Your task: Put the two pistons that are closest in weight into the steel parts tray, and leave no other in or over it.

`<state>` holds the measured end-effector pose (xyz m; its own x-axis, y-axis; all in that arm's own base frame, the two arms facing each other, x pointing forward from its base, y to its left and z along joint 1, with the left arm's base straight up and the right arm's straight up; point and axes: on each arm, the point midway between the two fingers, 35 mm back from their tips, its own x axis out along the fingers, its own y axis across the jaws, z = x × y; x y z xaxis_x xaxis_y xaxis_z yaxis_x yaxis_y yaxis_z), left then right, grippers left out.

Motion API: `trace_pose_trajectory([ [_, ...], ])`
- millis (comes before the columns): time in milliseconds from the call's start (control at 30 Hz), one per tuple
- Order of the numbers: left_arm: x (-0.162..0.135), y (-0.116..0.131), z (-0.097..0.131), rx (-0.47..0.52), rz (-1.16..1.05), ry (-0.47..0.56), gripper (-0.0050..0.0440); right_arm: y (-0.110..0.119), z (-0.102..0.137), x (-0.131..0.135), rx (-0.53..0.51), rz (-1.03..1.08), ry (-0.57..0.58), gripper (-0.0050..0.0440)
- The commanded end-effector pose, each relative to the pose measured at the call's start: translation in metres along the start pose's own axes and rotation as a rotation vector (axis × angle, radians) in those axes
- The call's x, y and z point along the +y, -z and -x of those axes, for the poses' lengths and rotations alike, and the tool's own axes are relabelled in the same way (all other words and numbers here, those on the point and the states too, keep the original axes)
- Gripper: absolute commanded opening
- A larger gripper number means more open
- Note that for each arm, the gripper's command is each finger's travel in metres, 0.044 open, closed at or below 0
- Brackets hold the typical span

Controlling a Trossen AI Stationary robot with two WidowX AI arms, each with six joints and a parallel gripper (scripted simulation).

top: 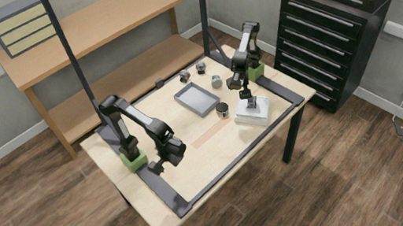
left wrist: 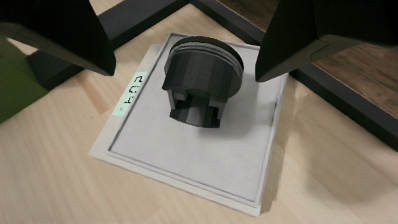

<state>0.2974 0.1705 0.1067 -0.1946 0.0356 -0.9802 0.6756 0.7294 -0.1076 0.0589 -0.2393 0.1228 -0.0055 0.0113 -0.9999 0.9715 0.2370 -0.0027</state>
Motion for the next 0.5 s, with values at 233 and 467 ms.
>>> trace_pose_trajectory([
  [233,0.001,-0.002,-0.002,0.024,-0.179,-0.015,0.0378,-0.005,0.009,0.001,-0.033,0.006,-0.003,0.0400],
  [467,0.001,-0.001,-0.003,0.016,-0.175,-0.039,0.0378,-0.005,0.009,0.001,-0.033,0.006,-0.003,0.0400],
])
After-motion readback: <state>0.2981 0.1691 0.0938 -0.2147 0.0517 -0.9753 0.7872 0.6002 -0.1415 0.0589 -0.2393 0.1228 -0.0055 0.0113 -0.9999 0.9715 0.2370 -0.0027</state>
